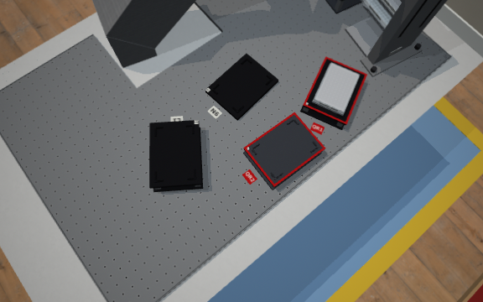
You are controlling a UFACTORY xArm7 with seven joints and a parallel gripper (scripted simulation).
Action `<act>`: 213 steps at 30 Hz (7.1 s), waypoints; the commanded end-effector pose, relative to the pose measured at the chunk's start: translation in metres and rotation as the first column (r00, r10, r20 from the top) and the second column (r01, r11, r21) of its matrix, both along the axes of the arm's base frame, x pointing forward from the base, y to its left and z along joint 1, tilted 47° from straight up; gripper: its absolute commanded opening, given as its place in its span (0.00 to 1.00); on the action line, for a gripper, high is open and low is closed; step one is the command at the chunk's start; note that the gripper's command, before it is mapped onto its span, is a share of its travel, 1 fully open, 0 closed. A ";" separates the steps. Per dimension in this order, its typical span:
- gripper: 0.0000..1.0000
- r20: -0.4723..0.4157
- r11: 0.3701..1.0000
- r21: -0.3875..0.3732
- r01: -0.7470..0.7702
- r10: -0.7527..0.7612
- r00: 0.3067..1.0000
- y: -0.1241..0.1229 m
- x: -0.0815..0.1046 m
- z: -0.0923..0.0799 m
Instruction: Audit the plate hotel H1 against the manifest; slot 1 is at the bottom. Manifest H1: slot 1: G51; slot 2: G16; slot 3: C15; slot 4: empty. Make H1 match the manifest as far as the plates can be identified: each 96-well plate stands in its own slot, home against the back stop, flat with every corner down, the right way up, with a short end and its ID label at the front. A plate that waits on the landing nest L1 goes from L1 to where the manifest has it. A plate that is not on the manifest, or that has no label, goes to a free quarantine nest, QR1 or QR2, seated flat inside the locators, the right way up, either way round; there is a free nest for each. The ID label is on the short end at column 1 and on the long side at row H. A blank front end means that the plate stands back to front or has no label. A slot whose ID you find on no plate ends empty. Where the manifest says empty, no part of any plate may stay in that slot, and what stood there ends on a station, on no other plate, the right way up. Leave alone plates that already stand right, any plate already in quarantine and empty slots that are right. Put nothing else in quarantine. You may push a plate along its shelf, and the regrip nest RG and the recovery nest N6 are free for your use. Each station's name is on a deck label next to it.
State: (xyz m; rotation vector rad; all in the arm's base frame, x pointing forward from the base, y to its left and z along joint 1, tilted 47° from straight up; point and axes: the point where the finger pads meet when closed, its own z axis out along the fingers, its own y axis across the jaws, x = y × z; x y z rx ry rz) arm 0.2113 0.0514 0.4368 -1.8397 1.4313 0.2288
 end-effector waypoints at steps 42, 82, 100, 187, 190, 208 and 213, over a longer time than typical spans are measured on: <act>0.00 -0.199 0.976 0.068 0.207 -0.190 0.961 -0.148 0.034 -0.127; 0.00 -0.200 0.976 0.067 0.208 -0.191 0.961 -0.235 -0.004 -0.229; 0.00 -0.200 0.976 0.067 0.208 -0.191 0.961 -0.224 0.001 -0.241; 0.00 -0.200 0.976 0.066 0.207 -0.191 0.961 -0.140 0.040 -0.327; 0.00 -0.200 0.976 0.066 0.207 -0.191 0.961 -0.137 0.041 -0.331; 0.00 -0.200 0.976 0.066 0.207 -0.191 0.961 -0.119 0.050 -0.349; 0.00 -0.200 0.976 0.066 0.207 -0.191 0.961 -0.114 0.052 -0.355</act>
